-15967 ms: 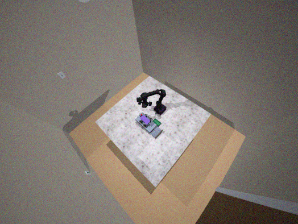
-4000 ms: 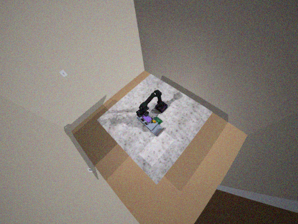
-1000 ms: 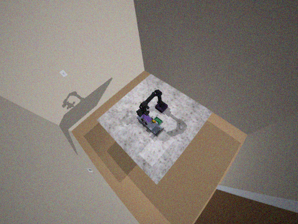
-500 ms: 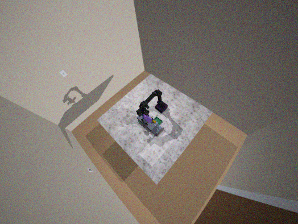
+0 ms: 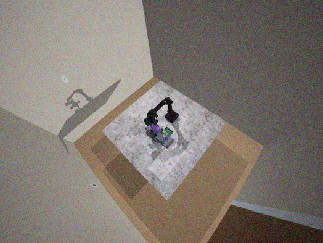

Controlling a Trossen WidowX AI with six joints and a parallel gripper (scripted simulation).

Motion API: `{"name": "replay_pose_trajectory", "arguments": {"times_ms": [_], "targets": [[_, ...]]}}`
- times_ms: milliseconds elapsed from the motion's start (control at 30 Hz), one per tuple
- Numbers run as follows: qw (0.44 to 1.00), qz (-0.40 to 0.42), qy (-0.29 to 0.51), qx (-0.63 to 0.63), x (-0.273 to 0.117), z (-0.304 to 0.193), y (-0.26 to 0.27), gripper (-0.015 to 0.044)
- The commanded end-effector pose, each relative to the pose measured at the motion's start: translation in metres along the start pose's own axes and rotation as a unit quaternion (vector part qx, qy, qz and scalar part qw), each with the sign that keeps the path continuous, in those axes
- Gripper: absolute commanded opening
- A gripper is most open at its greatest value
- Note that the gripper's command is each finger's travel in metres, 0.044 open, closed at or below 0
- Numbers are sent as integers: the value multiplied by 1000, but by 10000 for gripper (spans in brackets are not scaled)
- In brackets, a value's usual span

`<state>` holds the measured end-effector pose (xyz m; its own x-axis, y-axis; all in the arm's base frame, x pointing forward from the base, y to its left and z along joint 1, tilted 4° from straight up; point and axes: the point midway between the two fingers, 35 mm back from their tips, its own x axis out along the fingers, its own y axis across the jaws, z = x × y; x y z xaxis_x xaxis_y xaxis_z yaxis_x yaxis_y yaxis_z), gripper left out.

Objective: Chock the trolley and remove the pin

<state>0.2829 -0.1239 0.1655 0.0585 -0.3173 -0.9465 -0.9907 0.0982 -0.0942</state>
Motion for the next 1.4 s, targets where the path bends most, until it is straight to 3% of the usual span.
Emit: {"name": "replay_pose_trajectory", "arguments": {"times_ms": [0,333,1367], "targets": [[1000,-4,0,1,0,-8,-2,0],[1000,-4,1,1,0,-19,-1,0],[1000,0,1,0,4,-17,81,0]]}}
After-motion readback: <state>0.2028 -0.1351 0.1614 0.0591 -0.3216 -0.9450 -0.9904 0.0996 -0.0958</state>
